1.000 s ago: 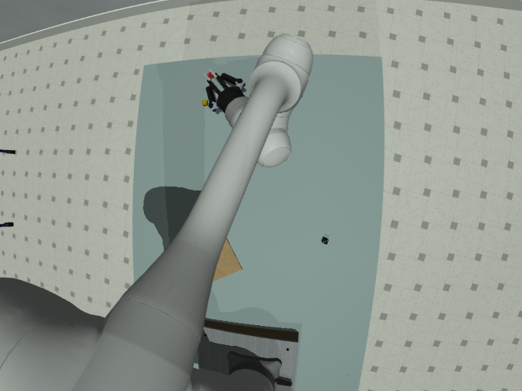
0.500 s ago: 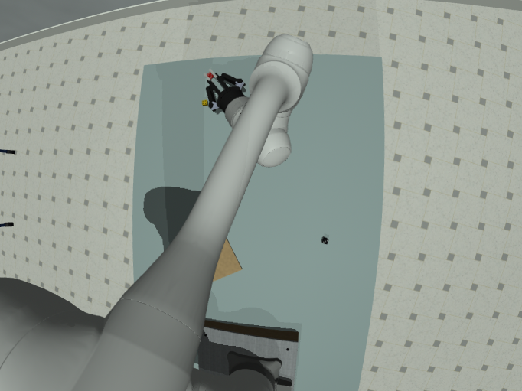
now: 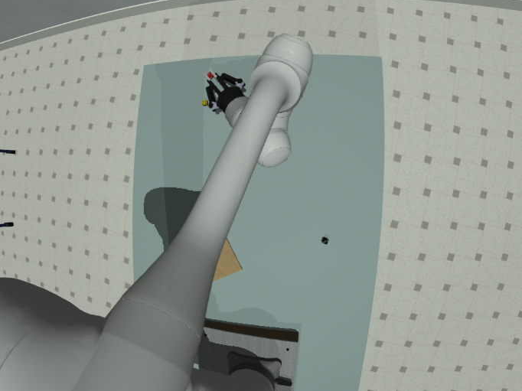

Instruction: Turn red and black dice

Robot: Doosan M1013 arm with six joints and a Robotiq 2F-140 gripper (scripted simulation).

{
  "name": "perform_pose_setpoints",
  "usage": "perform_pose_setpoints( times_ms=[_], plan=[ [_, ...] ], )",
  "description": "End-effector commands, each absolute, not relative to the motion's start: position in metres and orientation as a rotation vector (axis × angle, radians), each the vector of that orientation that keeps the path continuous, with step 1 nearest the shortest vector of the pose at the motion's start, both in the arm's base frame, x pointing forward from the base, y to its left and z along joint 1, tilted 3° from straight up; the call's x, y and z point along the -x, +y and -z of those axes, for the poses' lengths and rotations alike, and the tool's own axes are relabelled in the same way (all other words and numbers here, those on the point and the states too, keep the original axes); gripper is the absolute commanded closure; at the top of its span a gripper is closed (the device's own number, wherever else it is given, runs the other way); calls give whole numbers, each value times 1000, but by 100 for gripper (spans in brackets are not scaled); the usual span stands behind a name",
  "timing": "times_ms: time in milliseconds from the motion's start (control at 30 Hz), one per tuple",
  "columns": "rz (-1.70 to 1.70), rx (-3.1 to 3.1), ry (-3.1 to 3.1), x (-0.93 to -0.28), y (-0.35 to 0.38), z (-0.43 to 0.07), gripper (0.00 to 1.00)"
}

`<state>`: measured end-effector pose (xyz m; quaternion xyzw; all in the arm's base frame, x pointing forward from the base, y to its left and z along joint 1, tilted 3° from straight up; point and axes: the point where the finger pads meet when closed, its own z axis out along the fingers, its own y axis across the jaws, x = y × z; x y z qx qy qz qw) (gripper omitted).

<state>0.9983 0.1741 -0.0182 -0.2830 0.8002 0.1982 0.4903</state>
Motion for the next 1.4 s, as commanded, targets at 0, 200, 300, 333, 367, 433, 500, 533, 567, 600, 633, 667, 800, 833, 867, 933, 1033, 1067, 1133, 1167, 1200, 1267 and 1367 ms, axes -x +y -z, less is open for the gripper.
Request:
perform_pose_setpoints(
  times_ms=[0,200,300,333,367,433,500,533,567,600,633,667,800,833,867,933,1033,1067,1133,1167,1200,1267,1367],
  plan=[
    [-481,687,1943,-998,174,18,82],
    [-481,687,1943,-998,174,18,80],
    [-481,687,1943,-998,174,18,78],
    [-481,687,1943,-998,174,18,78],
    [-481,687,1943,-998,174,18,75],
    [-481,687,1943,-998,174,18,75],
    [-481,687,1943,-998,174,18,73],
    [-481,687,1943,-998,174,18,73],
    [-481,687,1943,-998,174,18,73],
    [-481,687,1943,-998,174,18,73],
    [-481,687,1943,-998,174,18,73],
    [-481,687,1943,-998,174,18,73],
    [-481,687,1943,-998,174,18,73],
    [-481,687,1943,-998,174,18,73],
    [-481,687,1943,-998,174,18,73],
    [-481,687,1943,-998,174,18,73],
    [-481,687,1943,-998,174,18,73],
    [-481,687,1943,-998,174,18,73],
    [-481,687,1943,-998,174,18,73],
    [-481,687,1943,-998,174,18,73],
    [-481,687,1943,-998,174,18,73],
    [-481,687,1943,-998,174,18,73],
    [-481,687,1943,-998,174,18,73]
  ],
)
